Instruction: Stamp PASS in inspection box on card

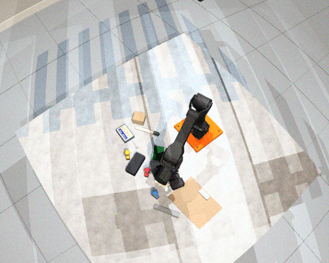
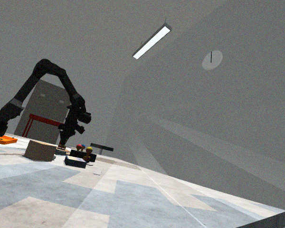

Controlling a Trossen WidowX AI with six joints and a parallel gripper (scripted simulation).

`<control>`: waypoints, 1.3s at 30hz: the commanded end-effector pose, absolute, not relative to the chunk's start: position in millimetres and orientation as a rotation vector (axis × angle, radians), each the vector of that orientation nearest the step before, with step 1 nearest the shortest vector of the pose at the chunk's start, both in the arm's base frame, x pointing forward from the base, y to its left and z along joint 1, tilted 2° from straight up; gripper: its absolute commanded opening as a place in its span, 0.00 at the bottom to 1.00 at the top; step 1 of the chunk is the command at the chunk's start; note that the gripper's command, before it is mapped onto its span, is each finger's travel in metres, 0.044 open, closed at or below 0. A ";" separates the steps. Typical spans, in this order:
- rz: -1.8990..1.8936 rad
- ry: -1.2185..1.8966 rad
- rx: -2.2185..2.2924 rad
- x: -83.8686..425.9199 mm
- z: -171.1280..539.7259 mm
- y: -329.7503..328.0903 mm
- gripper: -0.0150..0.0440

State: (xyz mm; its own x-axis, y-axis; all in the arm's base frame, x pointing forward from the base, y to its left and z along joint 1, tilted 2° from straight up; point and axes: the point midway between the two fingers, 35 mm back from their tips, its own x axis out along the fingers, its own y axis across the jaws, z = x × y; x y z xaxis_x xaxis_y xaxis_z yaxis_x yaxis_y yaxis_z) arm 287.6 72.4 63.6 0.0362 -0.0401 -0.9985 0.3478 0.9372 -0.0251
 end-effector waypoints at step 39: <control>-0.306 1.504 0.249 290.8 120.9 45.5 0.25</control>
State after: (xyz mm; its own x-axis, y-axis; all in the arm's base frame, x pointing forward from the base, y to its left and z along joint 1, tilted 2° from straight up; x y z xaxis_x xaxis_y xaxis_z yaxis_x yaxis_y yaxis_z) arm 289.1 59.3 119.8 0.0418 -0.0405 -0.9983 0.3465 0.9377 -0.0236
